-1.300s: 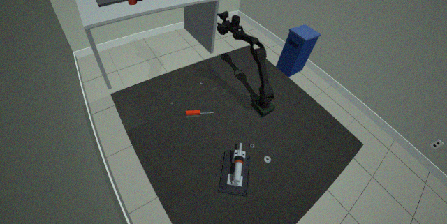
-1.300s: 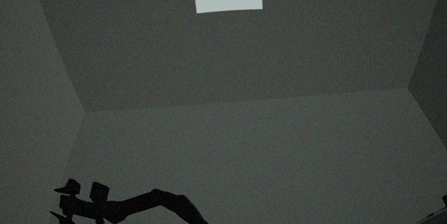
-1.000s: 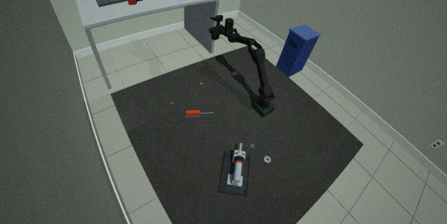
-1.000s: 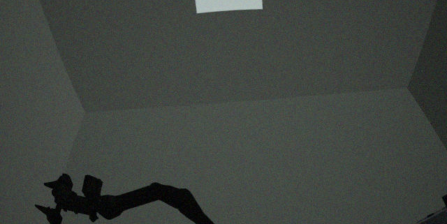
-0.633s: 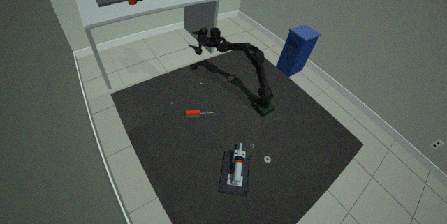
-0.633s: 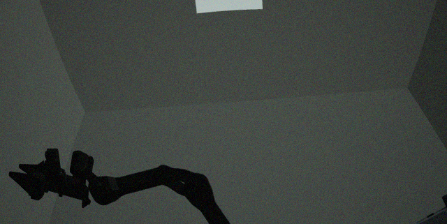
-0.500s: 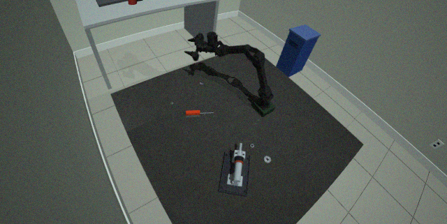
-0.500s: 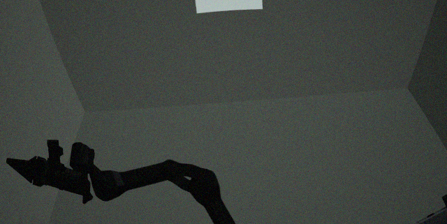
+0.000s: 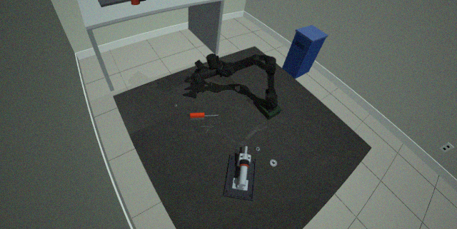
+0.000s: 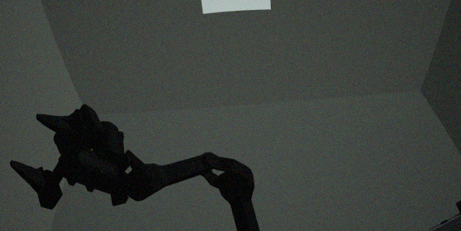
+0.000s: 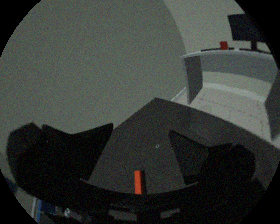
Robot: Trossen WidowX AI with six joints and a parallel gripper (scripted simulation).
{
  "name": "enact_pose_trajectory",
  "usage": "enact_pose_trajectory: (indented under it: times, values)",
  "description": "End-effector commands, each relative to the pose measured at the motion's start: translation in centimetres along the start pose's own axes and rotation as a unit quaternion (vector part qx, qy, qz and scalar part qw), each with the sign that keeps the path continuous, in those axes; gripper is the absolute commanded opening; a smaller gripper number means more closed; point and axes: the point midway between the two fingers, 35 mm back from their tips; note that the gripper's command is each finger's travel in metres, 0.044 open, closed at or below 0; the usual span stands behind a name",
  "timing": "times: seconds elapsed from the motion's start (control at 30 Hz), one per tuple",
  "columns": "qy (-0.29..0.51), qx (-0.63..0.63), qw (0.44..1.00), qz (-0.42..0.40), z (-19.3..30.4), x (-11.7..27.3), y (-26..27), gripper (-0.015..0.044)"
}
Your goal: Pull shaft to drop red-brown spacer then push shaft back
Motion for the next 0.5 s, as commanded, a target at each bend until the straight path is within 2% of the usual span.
enact_pose_trajectory:
  times: [0.0,0.23,0.47]
  values:
    - [0.071,-0.144,0.987,-0.031,6.4,0.4,4.0,0.0440]
    - [0.186,-0.346,0.919,-0.028,15.8,2.6,8.9,0.0440]
    - [0.295,-0.516,0.804,0.029,24.6,6.8,12.4,0.0440]
Point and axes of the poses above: the point midway between the two fingers, 35 mm back from their tips, its own x axis back along the fingers, its own y axis across the jaws, z = x × y, and after that the axes turned 10 degrees about -x, right-handed
